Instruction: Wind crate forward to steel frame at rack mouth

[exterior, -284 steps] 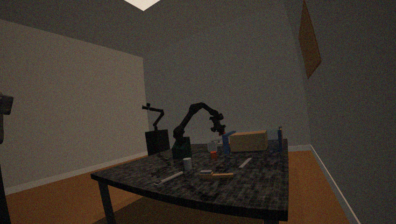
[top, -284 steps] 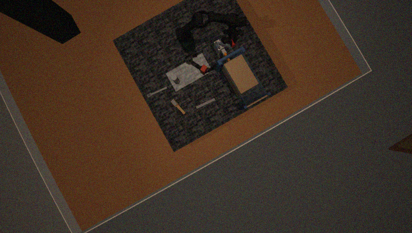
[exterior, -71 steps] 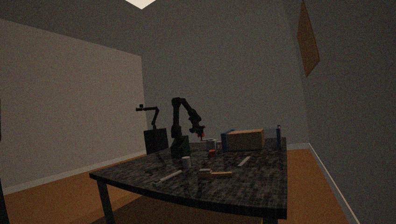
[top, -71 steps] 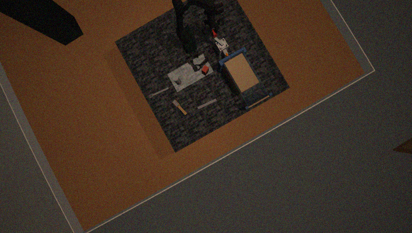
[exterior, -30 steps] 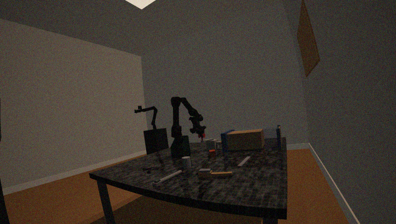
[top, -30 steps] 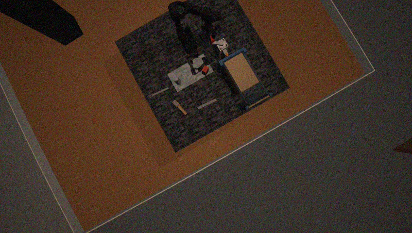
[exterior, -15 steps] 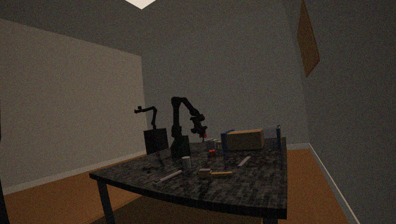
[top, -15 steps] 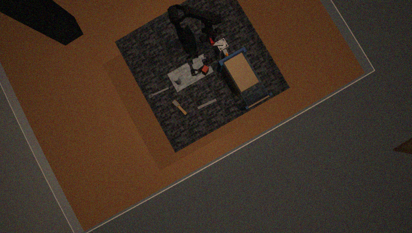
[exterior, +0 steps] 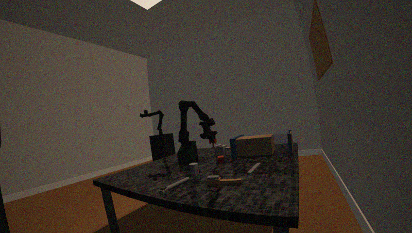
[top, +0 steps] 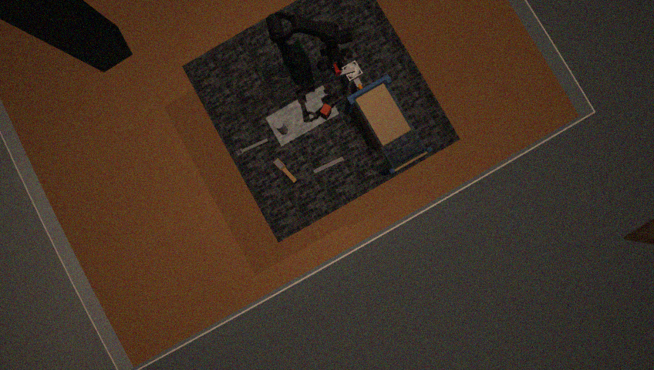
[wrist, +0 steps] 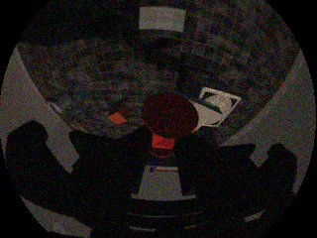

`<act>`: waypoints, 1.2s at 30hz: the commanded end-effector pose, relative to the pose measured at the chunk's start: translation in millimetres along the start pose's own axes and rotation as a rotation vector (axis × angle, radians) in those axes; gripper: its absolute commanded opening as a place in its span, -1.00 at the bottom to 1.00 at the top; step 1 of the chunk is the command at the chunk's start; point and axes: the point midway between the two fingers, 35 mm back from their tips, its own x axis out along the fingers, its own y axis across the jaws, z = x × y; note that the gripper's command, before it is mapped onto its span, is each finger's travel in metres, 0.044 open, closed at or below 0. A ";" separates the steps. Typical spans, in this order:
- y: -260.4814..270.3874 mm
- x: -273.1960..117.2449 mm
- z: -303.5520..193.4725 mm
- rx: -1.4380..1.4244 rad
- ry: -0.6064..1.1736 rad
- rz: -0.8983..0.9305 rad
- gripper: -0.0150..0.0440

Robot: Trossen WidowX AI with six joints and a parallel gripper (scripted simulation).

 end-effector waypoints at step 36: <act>-4.4 22.6 -50.1 0.017 0.015 0.004 -0.49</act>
